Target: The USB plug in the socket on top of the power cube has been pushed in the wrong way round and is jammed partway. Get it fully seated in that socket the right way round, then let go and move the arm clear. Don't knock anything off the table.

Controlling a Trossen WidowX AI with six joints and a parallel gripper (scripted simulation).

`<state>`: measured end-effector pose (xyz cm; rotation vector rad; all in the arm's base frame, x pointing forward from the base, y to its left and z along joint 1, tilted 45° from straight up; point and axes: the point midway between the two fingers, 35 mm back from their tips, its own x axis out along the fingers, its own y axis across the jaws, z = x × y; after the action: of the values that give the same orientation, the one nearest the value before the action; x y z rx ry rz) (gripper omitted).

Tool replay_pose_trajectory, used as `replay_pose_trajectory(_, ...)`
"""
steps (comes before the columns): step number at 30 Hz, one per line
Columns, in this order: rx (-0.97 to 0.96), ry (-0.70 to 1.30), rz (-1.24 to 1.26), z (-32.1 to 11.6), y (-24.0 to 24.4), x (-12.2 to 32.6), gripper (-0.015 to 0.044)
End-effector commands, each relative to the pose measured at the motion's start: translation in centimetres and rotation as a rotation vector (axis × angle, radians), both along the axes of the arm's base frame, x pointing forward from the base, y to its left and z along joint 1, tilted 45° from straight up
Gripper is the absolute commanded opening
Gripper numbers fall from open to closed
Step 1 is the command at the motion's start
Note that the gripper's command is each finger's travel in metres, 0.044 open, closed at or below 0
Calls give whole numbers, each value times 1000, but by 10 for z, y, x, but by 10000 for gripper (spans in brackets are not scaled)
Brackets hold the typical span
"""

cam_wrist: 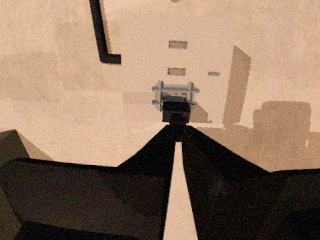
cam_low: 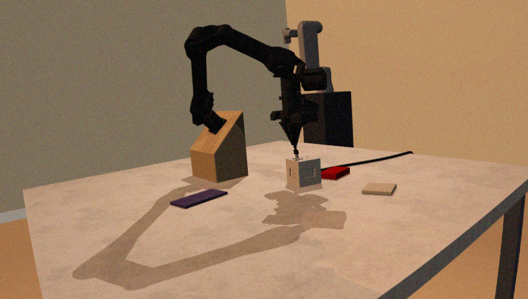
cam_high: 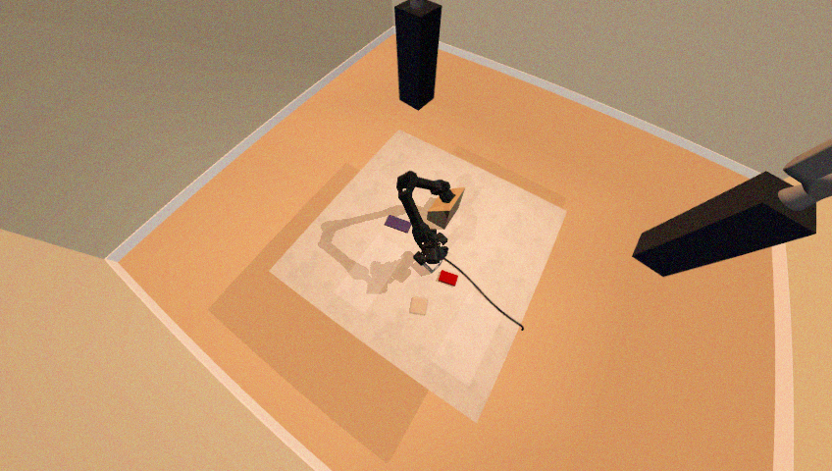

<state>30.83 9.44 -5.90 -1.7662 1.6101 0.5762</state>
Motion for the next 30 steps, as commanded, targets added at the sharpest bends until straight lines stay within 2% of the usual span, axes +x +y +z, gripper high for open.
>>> replay_pose_trajectory(1, 7, -7, -3, 4, 3, 1, 0)
replay_pose_trajectory(30, 9, -34, -33, 12, 12, -2, 0)
